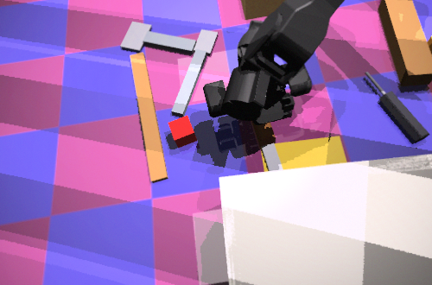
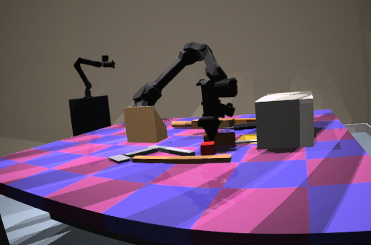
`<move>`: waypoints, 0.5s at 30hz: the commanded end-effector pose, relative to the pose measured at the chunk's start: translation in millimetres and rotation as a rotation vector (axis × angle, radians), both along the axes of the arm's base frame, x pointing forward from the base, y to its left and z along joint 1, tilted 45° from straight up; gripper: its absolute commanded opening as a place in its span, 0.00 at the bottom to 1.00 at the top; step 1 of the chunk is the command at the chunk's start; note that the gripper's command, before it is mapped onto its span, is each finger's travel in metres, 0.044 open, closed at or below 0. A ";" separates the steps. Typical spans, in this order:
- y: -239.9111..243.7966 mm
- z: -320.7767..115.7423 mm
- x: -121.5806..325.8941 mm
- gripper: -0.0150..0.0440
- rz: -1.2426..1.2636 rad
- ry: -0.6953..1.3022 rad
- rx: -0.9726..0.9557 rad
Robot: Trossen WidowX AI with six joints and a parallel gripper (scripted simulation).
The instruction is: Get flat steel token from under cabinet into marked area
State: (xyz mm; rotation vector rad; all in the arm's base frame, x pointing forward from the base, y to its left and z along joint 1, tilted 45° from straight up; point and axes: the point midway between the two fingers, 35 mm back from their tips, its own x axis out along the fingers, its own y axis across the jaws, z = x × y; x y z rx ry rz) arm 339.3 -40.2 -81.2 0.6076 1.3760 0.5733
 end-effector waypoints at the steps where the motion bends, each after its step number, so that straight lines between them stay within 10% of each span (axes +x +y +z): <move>1: 1.1 -1.3 -7.0 0.25 0.004 0.002 -0.001; 15: 1.6 -3.3 -22.7 0.25 0.004 0.003 -0.001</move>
